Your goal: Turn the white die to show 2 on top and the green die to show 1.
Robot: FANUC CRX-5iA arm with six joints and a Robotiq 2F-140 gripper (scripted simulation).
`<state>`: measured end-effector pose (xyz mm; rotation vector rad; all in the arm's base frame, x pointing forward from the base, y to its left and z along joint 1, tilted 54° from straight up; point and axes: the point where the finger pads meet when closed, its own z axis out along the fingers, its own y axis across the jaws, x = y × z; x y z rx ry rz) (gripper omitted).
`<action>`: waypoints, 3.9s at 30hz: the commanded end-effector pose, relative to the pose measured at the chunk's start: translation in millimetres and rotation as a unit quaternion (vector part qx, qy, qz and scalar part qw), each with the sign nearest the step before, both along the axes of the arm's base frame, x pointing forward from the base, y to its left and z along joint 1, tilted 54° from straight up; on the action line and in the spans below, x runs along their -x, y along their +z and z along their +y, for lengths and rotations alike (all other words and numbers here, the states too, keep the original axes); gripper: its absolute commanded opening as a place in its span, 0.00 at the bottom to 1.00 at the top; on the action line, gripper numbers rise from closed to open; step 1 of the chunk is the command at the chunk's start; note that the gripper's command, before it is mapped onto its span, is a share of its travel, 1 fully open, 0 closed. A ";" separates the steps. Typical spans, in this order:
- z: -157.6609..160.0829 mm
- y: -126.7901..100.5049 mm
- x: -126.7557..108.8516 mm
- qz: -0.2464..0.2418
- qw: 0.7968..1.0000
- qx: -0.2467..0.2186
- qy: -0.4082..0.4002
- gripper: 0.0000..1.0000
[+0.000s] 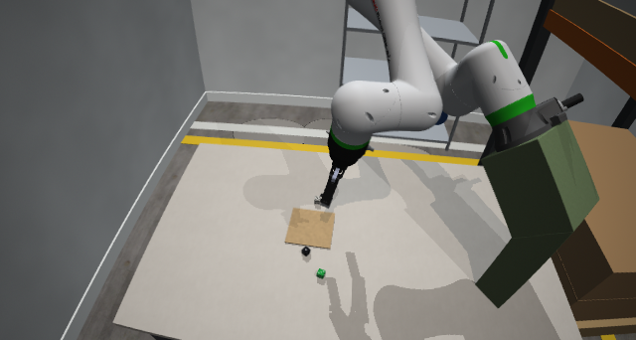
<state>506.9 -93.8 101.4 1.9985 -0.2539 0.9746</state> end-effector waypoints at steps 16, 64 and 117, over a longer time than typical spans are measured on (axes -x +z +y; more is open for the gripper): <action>0.2 0.0 0.0 0.000 1.000 0.000 0.000 1.00; -65.9 30.1 -41.9 -0.101 0.954 -0.273 -0.072 1.00; -104.4 -7.0 -75.3 -0.101 0.954 -0.273 -0.072 1.00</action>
